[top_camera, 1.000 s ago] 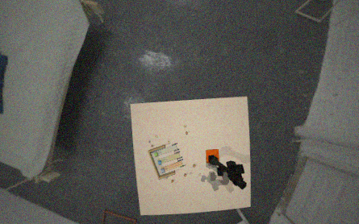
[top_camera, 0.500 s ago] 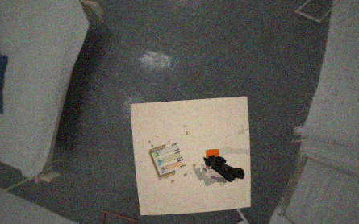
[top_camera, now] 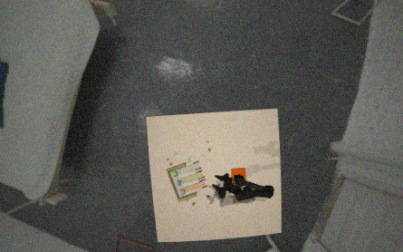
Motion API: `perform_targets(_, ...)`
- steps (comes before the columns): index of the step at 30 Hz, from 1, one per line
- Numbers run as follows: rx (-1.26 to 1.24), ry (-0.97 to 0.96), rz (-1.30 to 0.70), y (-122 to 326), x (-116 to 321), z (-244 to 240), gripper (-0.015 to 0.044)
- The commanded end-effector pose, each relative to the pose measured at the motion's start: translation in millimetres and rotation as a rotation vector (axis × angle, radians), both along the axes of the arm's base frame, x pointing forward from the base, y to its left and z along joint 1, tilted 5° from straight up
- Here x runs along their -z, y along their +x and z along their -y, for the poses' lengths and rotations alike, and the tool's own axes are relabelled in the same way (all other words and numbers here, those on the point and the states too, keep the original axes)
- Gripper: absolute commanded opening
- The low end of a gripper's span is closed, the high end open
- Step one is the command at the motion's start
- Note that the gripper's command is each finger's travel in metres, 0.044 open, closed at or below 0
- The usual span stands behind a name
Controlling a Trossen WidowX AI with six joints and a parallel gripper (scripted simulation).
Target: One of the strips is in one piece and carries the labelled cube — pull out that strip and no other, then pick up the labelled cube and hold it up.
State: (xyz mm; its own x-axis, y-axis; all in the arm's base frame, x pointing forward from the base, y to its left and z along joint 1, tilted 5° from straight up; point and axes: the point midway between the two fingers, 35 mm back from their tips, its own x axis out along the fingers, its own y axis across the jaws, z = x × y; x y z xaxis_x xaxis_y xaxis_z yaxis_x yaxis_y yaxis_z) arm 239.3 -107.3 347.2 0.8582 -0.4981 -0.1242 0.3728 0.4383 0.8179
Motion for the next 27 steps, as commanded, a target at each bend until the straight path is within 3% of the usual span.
perform_targets(1, -0.237, -0.277, -0.355, 41, 59, -29, 0.04)
perform_targets(14, -0.719, -0.786, -0.775, 72, 151, -88, 0.04)
perform_targets(27, -0.728, -0.795, -0.78, 72, 152, -90, 0.04)
